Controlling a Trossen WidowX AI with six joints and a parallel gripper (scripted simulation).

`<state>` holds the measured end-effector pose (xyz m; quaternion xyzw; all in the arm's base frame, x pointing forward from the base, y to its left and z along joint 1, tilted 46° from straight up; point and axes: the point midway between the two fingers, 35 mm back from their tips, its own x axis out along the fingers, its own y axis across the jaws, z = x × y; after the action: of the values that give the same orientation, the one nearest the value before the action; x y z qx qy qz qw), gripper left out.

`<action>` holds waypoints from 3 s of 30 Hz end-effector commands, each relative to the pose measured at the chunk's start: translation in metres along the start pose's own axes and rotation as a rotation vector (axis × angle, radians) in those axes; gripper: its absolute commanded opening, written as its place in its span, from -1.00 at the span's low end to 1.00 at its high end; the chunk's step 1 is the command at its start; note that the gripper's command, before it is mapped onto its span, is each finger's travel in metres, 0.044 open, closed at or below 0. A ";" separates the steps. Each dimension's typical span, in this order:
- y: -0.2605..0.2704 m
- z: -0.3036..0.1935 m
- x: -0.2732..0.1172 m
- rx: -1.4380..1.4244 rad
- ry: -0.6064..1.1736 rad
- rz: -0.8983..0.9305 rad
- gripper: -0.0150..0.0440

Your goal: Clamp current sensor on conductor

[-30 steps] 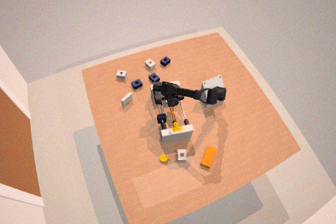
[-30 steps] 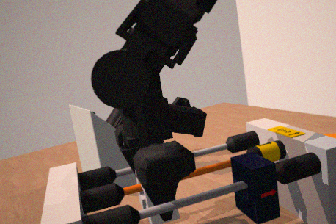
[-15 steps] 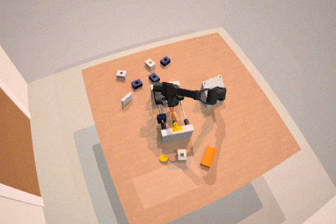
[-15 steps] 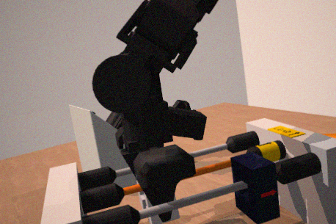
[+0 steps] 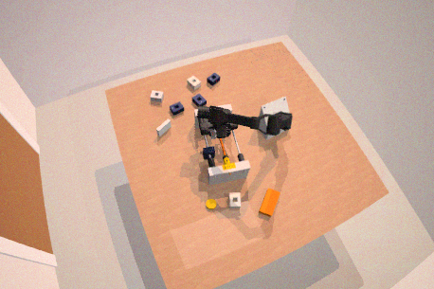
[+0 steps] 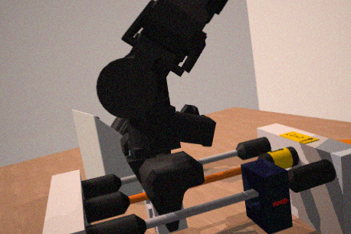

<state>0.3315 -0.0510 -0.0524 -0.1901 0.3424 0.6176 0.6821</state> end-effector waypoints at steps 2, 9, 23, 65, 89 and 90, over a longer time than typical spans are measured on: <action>0.000 0.000 0.000 -0.002 0.001 -0.001 -0.05; 0.000 0.000 0.000 -0.002 0.001 -0.001 -0.49; 0.000 0.000 0.000 -0.002 0.001 -0.001 -0.49; 0.000 0.000 -0.011 0.004 -0.003 -0.010 -0.49; 0.001 0.001 -0.013 0.007 -0.011 -0.010 -0.14; 0.001 0.001 -0.013 0.007 -0.011 -0.010 -0.05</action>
<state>0.3310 -0.0605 -0.0421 -0.1866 0.3401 0.6139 0.6875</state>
